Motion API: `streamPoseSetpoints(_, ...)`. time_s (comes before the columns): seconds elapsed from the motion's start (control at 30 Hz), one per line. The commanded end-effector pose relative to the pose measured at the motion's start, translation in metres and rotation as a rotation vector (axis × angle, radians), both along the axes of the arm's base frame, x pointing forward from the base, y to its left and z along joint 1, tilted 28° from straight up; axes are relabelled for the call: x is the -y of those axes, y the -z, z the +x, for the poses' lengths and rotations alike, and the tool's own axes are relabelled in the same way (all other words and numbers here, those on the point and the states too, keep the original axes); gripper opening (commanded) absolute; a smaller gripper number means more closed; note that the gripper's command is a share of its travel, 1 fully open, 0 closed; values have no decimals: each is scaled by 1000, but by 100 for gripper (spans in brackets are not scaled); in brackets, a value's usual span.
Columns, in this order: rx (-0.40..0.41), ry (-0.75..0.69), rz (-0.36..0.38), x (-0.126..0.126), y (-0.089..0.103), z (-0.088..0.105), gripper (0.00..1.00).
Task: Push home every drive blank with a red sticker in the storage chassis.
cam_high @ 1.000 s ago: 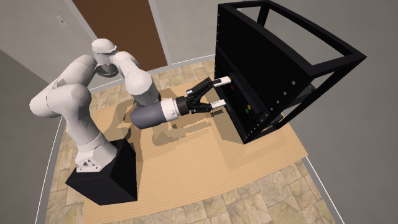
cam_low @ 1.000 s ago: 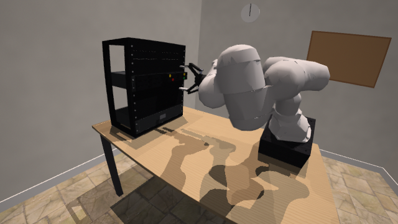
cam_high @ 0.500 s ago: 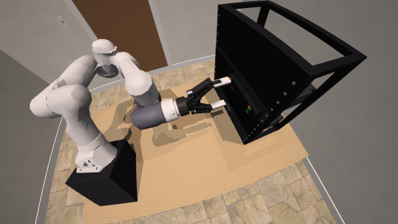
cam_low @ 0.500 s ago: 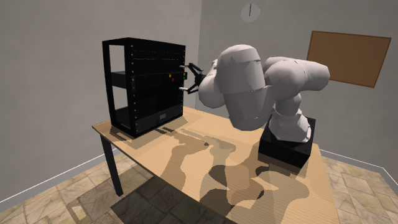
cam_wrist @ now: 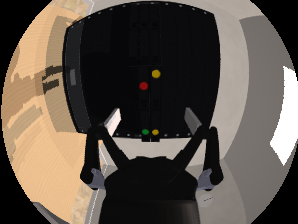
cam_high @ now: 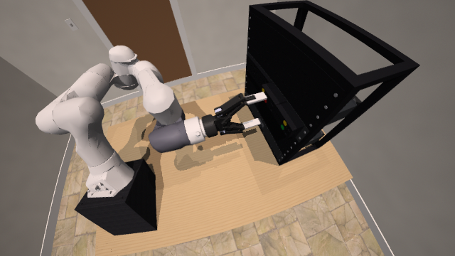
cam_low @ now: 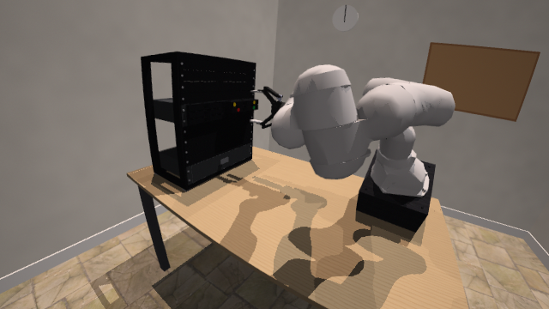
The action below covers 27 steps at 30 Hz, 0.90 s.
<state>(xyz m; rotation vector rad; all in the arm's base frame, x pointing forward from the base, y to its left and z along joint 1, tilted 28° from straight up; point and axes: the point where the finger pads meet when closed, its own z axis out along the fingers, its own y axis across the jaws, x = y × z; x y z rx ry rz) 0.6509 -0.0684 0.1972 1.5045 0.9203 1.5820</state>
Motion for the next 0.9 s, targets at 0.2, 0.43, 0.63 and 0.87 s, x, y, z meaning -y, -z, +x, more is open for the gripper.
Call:
streamPoseSetpoints(0.2,4,-15,10,33,19,2,100)
streamPoseSetpoints(0.43,4,-15,10,69,38,2,100)
streamPoseSetpoints(0.63,4,-15,10,83,46,3,100)
streamPoseSetpoints(0.87,4,-15,10,93,51,3,100)
